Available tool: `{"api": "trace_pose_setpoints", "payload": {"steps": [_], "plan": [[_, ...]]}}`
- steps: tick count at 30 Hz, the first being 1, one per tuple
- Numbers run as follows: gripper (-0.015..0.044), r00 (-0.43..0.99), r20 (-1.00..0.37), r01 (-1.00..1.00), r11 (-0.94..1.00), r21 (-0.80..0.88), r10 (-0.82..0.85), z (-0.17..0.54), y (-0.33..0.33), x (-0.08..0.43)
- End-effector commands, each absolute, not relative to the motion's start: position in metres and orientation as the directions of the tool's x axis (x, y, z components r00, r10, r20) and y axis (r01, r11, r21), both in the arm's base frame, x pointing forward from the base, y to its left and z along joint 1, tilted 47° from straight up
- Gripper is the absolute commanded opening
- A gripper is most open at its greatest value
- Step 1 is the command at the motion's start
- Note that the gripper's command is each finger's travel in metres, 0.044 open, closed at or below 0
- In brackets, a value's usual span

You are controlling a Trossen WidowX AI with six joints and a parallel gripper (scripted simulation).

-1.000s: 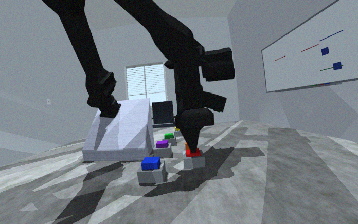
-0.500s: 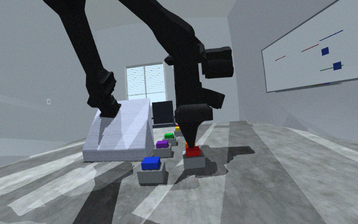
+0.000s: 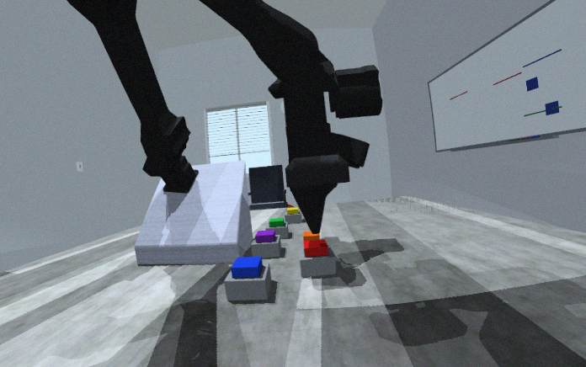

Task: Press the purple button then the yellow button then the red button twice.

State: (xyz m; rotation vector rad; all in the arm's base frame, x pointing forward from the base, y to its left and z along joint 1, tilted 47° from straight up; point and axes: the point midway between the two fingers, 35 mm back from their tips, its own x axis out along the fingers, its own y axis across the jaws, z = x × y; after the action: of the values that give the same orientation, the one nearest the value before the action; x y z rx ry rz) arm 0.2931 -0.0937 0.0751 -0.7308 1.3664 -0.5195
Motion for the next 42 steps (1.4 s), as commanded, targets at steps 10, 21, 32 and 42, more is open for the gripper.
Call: {"api": "trace_pose_setpoints", "payload": {"steps": [10,21,32,42], "plan": [[0.0020,0.145,-0.682,-0.090,0.677,-0.730,-0.716,0.060,-0.108,0.295],[0.0020,0.146,-0.682,-0.090,0.677,-0.731,-0.717,0.057,-0.111,0.295],[0.0020,0.146,-0.682,-0.090,0.677,-0.731,-0.717,0.057,-0.111,0.295],[0.0072,0.152,-0.694,-0.100,0.687,-0.719,-0.704,0.074,-0.076,0.295]]}}
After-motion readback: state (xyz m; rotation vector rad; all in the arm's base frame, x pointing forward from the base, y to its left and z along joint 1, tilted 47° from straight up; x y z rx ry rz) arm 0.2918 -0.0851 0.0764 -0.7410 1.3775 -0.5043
